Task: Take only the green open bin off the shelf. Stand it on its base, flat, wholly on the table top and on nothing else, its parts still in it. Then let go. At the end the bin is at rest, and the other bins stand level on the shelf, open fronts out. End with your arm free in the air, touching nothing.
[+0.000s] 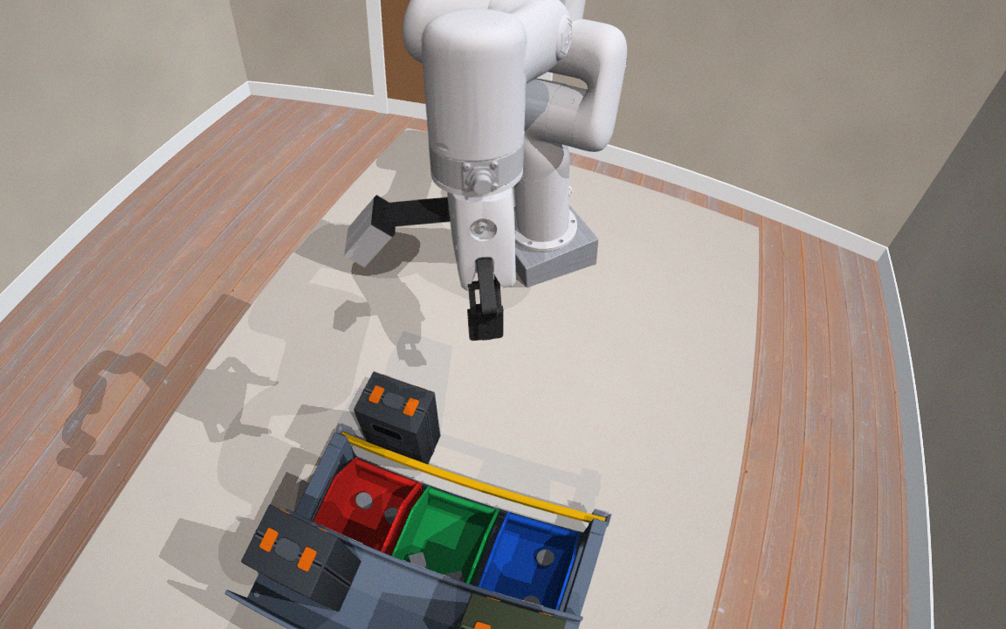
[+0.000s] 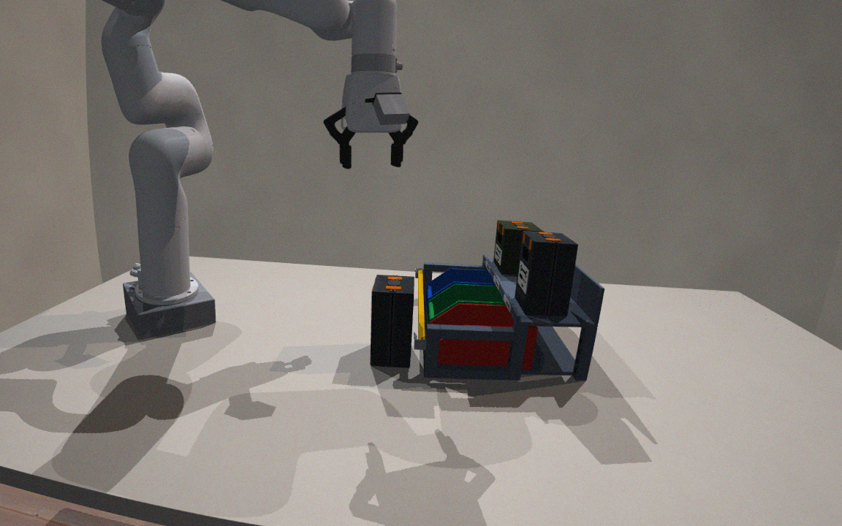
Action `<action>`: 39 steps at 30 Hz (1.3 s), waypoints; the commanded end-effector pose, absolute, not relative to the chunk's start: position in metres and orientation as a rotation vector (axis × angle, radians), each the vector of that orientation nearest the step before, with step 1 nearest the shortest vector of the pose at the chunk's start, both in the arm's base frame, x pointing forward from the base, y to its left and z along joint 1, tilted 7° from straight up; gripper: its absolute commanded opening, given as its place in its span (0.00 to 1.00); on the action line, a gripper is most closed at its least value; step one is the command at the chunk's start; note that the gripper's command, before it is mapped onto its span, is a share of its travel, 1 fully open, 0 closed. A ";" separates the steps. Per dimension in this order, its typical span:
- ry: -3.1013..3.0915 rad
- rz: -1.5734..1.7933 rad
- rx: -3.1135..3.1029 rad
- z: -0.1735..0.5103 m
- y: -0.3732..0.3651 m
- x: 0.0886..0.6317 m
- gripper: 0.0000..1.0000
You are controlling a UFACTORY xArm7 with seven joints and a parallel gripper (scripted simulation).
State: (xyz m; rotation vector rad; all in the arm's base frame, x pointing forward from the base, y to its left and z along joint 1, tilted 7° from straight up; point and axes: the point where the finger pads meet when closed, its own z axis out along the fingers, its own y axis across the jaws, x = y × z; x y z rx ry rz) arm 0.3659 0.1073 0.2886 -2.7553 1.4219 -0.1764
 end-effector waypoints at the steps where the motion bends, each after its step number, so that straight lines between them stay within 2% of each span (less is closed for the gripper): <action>1: 1.437 -0.191 -2.743 0.291 0.108 0.369 1.00; 6: 1.437 -0.191 -2.743 0.291 0.108 0.369 1.00; 11: 1.788 -0.196 -2.547 0.251 0.115 0.398 1.00; 23: 1.788 -0.196 -2.547 0.251 0.115 0.398 1.00; 28: 2.015 -0.197 -2.386 0.212 0.121 0.427 1.00; 39: 2.015 -0.197 -2.386 0.212 0.121 0.427 1.00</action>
